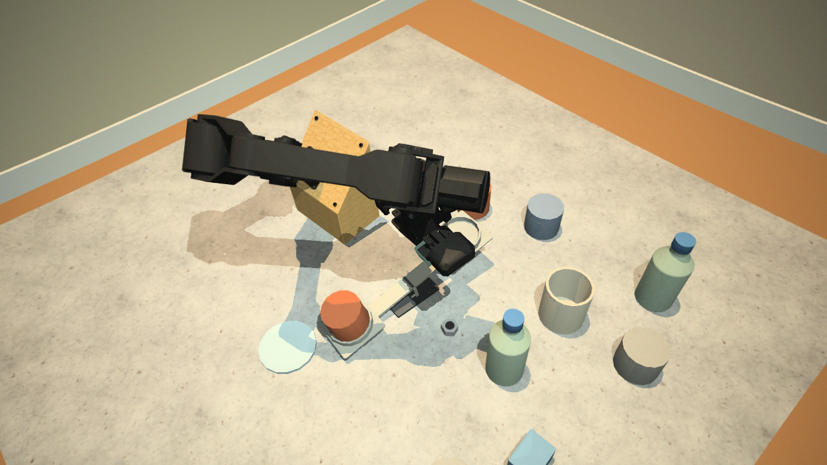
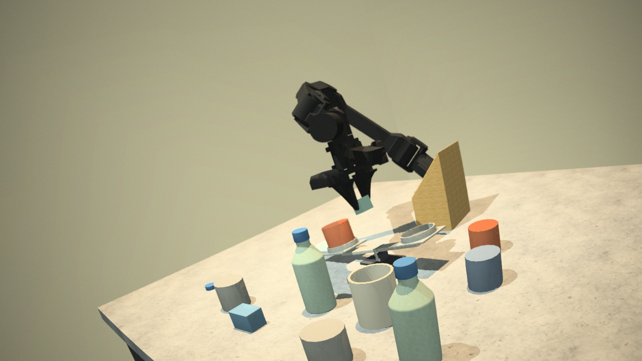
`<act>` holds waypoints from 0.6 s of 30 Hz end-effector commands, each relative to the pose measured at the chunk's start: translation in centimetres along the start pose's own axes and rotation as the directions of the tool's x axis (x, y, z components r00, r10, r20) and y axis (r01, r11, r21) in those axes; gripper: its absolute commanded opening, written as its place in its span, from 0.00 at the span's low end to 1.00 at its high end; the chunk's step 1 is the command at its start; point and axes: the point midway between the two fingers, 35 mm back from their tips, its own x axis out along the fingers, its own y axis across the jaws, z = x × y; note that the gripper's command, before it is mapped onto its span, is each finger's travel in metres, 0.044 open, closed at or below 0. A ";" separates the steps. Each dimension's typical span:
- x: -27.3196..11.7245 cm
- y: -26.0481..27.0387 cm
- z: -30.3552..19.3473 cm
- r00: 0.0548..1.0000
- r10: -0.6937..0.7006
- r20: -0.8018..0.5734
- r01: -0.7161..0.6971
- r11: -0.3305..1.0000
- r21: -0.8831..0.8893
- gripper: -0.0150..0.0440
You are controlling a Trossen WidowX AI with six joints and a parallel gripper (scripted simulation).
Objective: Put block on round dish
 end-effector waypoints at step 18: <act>1.6 0.3 -14.4 0.995 -0.098 0.037 0.097 0.995 0.016 0.25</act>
